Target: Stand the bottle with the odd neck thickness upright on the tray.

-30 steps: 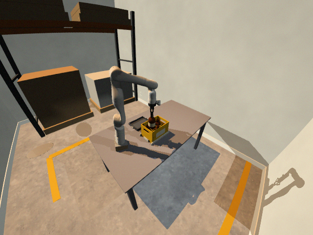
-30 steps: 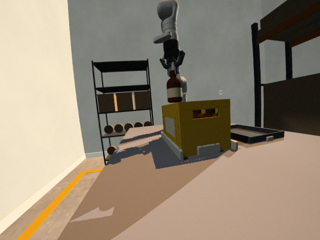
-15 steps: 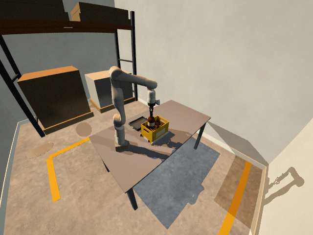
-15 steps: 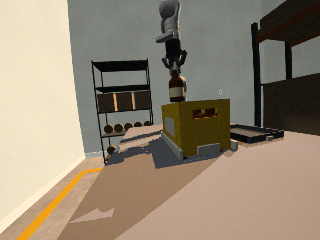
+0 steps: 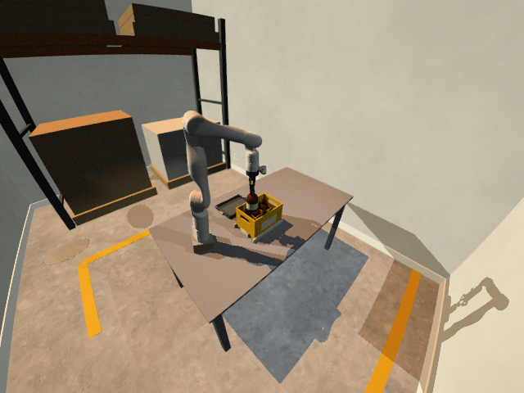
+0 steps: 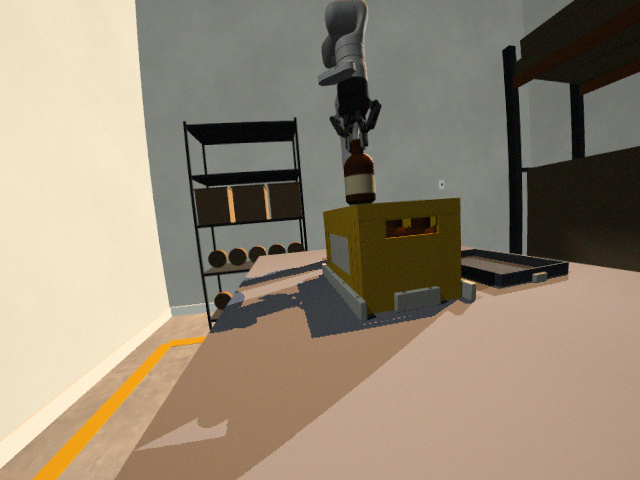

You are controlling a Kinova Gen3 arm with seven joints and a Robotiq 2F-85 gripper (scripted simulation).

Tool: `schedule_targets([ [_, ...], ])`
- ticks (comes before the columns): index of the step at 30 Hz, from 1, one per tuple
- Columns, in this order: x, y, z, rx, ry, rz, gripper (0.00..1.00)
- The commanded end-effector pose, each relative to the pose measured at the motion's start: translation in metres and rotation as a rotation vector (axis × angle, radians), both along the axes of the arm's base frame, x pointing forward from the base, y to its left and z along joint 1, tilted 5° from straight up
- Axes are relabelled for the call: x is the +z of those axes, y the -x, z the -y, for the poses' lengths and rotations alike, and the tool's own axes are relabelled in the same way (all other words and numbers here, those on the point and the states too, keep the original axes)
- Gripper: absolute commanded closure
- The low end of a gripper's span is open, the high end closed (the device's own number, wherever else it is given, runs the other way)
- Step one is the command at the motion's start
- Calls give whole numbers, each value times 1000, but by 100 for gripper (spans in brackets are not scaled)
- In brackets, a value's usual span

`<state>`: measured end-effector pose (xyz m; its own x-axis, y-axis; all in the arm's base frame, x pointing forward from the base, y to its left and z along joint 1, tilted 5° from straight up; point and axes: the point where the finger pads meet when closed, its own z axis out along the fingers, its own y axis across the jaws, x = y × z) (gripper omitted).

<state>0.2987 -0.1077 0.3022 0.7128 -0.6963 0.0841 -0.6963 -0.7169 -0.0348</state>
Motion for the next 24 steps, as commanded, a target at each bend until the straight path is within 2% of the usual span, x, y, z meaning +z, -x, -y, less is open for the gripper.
schedule_targets([
  [1,0,-1,-2,4,0,1,100],
  [24,0,-8,-32,4,0,1,100],
])
